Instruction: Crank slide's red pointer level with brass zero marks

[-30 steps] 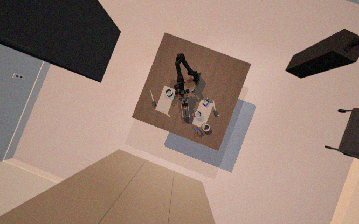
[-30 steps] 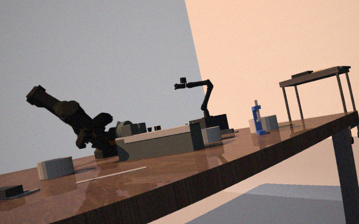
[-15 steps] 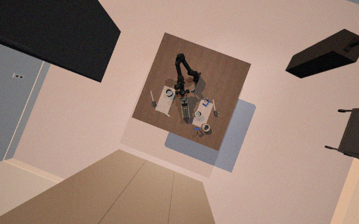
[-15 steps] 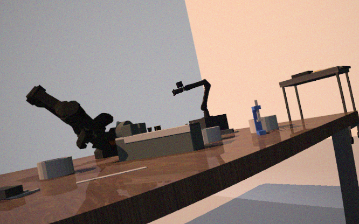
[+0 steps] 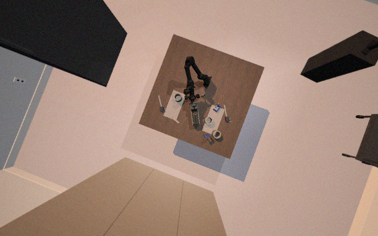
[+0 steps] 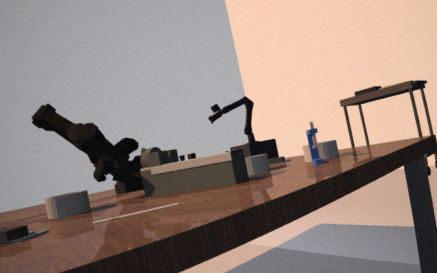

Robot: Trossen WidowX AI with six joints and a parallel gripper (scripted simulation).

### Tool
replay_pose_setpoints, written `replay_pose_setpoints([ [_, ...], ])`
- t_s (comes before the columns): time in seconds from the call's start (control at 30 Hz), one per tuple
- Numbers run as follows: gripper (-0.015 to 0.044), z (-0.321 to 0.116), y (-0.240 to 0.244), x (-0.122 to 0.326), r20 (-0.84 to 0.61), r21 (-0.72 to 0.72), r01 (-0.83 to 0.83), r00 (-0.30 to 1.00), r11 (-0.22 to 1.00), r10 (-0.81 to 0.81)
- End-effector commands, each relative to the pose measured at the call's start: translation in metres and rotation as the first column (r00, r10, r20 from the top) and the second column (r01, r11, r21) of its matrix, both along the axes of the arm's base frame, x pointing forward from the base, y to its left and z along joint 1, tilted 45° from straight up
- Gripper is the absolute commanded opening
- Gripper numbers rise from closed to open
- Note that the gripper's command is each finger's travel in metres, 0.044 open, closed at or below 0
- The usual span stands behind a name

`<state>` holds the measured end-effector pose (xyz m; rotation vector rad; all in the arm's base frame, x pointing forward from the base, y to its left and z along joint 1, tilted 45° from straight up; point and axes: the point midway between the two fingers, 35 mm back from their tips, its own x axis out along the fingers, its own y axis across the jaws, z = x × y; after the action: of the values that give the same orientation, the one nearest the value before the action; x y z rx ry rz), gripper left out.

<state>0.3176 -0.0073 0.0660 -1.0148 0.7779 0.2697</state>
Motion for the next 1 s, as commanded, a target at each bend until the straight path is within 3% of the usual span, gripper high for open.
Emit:
replay_pose_setpoints([
  [0.0, 0.0000, -0.0079, 0.0024, -0.0042, -0.025, 0.005, -0.007, 1.000, 1.000, 0.007],
  [0.97, 0.0000, -0.0099, 0.0040, -0.0060, -0.025, 0.005, -0.007, 1.000, 1.000, 0.007],
])
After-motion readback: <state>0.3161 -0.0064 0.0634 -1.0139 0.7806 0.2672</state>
